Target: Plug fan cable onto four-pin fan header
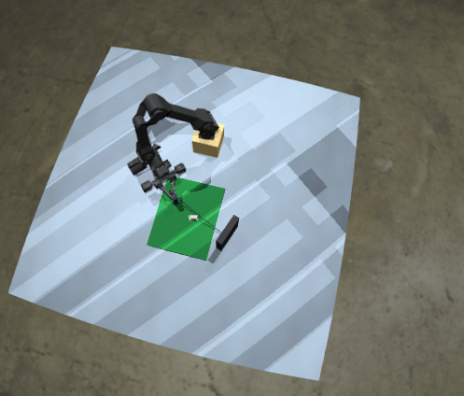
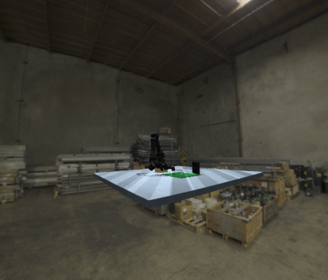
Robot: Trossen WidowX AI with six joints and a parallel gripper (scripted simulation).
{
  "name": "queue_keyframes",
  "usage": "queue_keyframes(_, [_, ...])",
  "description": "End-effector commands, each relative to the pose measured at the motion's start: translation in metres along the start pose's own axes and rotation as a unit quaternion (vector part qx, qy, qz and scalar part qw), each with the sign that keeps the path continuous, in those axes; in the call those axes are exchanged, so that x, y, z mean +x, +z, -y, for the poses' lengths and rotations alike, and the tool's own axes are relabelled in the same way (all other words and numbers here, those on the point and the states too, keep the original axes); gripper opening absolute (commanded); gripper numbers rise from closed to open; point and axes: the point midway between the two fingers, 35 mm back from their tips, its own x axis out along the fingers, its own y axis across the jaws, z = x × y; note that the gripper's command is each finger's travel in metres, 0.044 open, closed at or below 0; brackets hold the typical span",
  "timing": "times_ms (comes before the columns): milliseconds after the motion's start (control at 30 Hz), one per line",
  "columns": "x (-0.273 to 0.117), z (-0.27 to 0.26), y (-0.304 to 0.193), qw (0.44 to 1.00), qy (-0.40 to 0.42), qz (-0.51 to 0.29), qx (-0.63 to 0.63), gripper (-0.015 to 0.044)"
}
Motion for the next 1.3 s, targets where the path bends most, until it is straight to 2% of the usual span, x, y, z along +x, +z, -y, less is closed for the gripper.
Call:
queue_keyframes(0, [0.001, 0.000, -0.005, 1.000, 0.001, -0.001, 0.000, 0.0000])
queue_keyframes(1267, [0.005, 0.000, -0.025, 1.000, 0.001, -0.001, 0.000, 0.0000])
